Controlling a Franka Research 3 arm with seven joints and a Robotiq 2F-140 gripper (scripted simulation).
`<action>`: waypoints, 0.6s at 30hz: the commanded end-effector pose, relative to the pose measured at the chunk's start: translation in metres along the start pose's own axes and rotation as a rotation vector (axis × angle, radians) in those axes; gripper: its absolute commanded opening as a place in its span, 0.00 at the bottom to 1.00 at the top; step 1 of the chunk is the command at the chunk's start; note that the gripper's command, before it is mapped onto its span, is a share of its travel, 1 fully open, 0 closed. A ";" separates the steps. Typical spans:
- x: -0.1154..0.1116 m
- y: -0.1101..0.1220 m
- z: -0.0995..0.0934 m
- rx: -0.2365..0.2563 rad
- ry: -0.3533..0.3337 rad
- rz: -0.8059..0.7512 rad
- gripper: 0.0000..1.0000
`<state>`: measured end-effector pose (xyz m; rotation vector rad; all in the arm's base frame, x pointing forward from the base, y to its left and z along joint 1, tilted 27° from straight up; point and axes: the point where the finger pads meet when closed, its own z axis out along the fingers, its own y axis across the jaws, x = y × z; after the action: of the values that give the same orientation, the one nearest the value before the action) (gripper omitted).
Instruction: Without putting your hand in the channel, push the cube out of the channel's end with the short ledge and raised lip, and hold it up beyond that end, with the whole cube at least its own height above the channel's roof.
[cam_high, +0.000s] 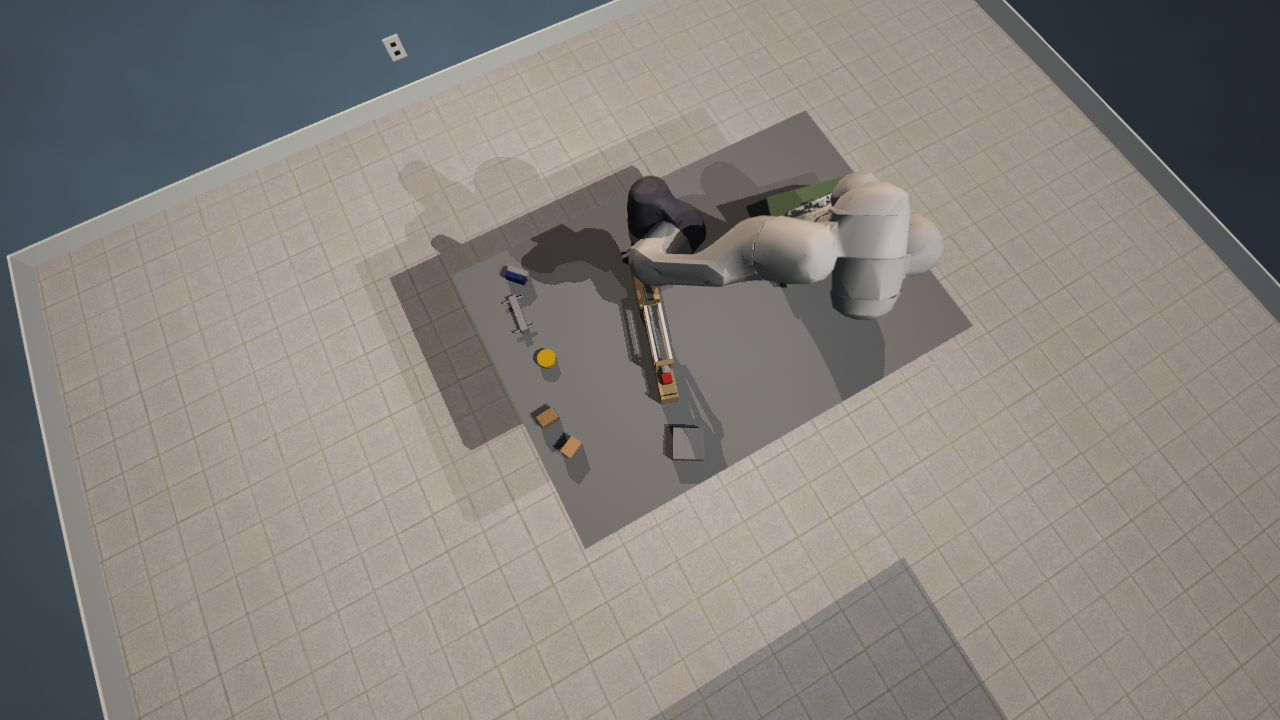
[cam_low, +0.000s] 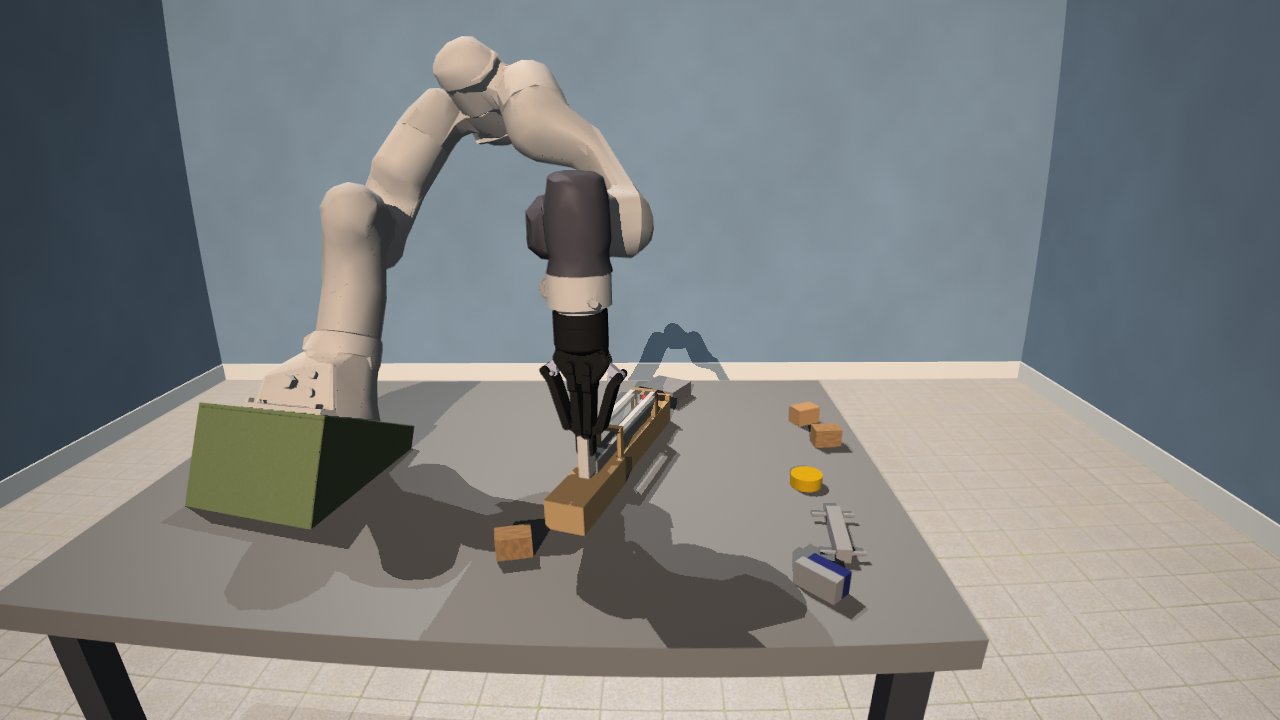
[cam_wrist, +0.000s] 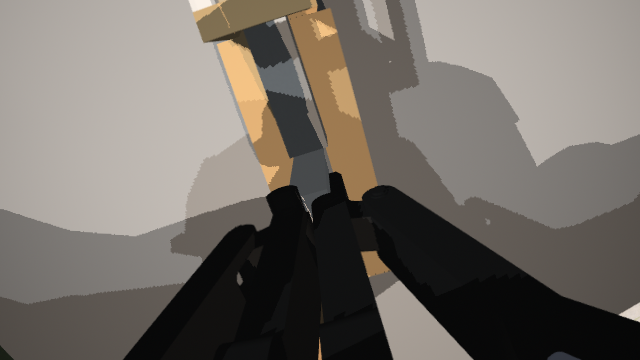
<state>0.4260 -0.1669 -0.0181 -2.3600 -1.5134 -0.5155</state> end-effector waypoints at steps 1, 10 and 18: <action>0.004 -0.001 0.001 0.002 -0.002 0.010 0.00; 0.011 -0.001 0.001 0.002 -0.002 0.010 0.00; 0.011 -0.001 -0.060 0.002 -0.002 0.010 0.00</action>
<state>0.4280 -0.1742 0.0169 -2.3521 -1.5478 -0.5315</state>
